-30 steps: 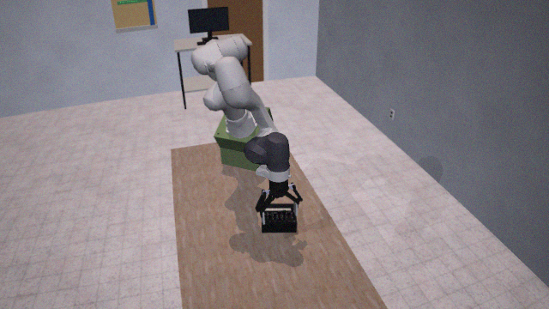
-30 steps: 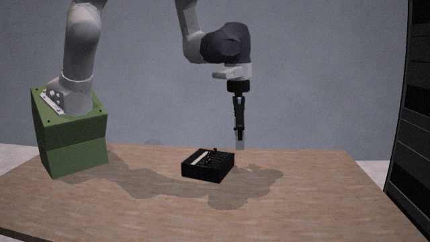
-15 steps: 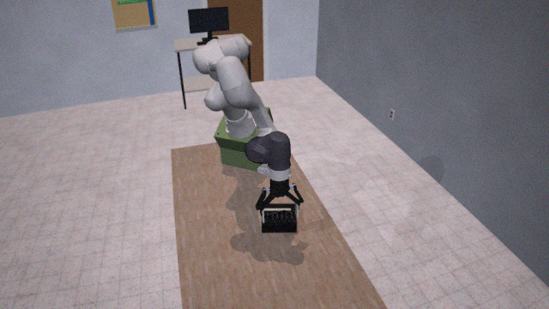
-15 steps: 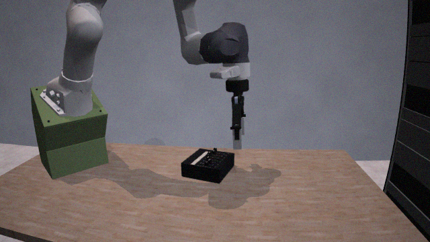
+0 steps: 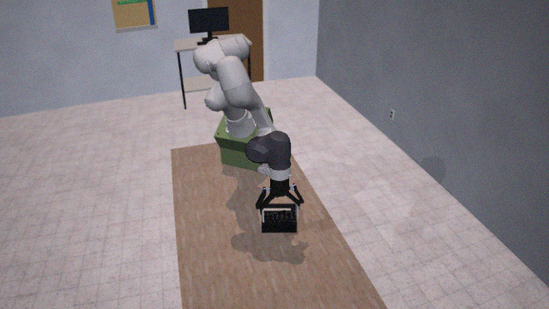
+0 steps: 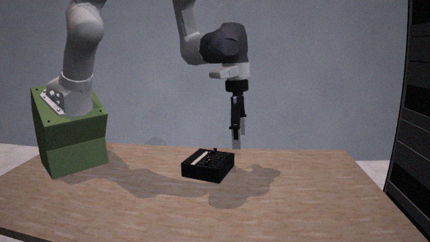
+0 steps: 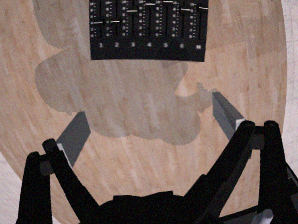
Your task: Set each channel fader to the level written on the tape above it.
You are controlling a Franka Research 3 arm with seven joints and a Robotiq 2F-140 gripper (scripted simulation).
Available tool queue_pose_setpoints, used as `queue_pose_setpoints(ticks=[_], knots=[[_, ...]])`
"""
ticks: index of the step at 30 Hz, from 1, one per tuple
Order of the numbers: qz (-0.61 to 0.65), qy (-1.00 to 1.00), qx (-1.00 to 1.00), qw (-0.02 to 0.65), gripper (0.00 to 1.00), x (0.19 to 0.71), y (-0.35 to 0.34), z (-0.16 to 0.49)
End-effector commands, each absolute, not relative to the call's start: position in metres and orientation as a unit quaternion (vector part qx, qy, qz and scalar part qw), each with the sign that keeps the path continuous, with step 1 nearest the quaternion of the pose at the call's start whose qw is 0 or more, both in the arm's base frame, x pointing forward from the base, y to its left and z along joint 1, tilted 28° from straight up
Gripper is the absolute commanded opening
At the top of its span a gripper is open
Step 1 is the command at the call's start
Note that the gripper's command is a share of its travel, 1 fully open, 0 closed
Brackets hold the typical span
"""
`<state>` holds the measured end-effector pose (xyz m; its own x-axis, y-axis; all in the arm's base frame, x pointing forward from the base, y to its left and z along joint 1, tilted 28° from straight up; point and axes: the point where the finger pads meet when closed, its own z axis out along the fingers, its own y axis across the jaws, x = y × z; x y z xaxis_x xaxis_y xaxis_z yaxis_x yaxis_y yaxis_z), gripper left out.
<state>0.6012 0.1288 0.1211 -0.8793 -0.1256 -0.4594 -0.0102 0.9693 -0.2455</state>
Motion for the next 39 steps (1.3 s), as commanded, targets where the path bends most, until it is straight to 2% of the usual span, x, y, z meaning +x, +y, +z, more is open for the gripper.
queue_pose_setpoints(ticks=[1, 25, 29, 31, 39], knots=[[-0.117, 0.962, -0.027, 0.245, 1.00, 0.601, 0.129, 0.120], [-0.121, 0.962, -0.045, 0.242, 1.00, 0.598, 0.130, 0.120], [-0.153, 0.946, -0.186, 0.215, 1.00, 0.575, 0.136, 0.119], [-0.153, 0.946, -0.186, 0.215, 1.00, 0.575, 0.136, 0.119], [-0.178, 0.899, -0.356, 0.185, 1.00, 0.495, 0.146, 0.115]])
